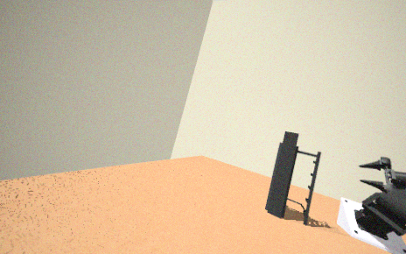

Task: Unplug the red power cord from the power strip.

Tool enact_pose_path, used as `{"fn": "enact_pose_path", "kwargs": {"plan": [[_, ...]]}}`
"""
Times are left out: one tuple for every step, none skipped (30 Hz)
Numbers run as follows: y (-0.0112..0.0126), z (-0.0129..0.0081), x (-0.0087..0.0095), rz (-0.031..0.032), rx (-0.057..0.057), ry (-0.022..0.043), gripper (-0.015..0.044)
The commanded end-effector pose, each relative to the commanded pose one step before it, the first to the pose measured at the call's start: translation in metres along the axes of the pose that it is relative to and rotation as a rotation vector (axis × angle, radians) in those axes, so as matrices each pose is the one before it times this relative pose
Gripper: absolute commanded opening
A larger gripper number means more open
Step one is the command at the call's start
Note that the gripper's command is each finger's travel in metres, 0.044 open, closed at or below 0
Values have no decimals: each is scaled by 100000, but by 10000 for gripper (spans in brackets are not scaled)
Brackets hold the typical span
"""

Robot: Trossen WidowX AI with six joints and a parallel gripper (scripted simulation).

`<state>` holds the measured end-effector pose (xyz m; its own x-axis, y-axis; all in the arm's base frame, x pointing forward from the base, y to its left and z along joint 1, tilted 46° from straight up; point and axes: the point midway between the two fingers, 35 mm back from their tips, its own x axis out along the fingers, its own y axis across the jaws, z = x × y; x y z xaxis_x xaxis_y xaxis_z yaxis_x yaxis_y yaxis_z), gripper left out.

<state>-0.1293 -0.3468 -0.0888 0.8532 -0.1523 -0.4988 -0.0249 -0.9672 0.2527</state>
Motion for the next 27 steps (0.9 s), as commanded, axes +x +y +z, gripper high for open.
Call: {"fn": "enact_pose_path", "kwargs": {"plan": [[91, -188, 213, -735, -237, 97, 374], [264, -568, 640, -2203, -716, 282, 347], [421, -955, 1063, -3664, -1206, 440, 321], [496, -1182, 1297, -4485, -1503, 488, 295], [481, -1193, 1288, -4475, -1529, 431, 269], [465, -1203, 1278, -4459, -1555, 374, 242], [413, -1105, 1157, -4058, -1441, 291, 216], [363, -1002, 1035, -3646, -1317, 222, 190], [392, -1136, 1158, -4095, -1505, 203, 164], [395, -1207, 1212, -4305, -1613, 161, 160], [204, -1139, 1292, -4712, -1781, -1, 160], [194, -1149, 1281, -4721, -1825, -65, 160], [183, -1150, 1261, -4697, -1857, -130, 160], [171, -1151, 1241, -4672, -1889, -195, 160], [159, -1148, 1218, -4634, -1916, -259, 160], [136, -1038, 1083, -4165, -1759, -290, 160], [188, -928, 876, -3384, -1469, -238, 160], [313, -1136, 945, -3650, -1635, -238, 160], [328, -1286, 1058, -4091, -1867, -319, 160], [308, -1300, 1055, -4095, -1907, -375, 160], [278, -1268, 1016, -3958, -1880, -417, 160], [256, -1270, 1006, -3929, -1903, -467, 160], [233, -1271, 995, -3899, -1927, -517, 160], [211, -1272, 984, -3867, -1950, -566, 160], [188, -1272, 973, -3835, -1974, -615, 160], [165, -1271, 962, -3802, -1997, -663, 160], [143, -1269, 950, -3768, -2021, -711, 160]]}}
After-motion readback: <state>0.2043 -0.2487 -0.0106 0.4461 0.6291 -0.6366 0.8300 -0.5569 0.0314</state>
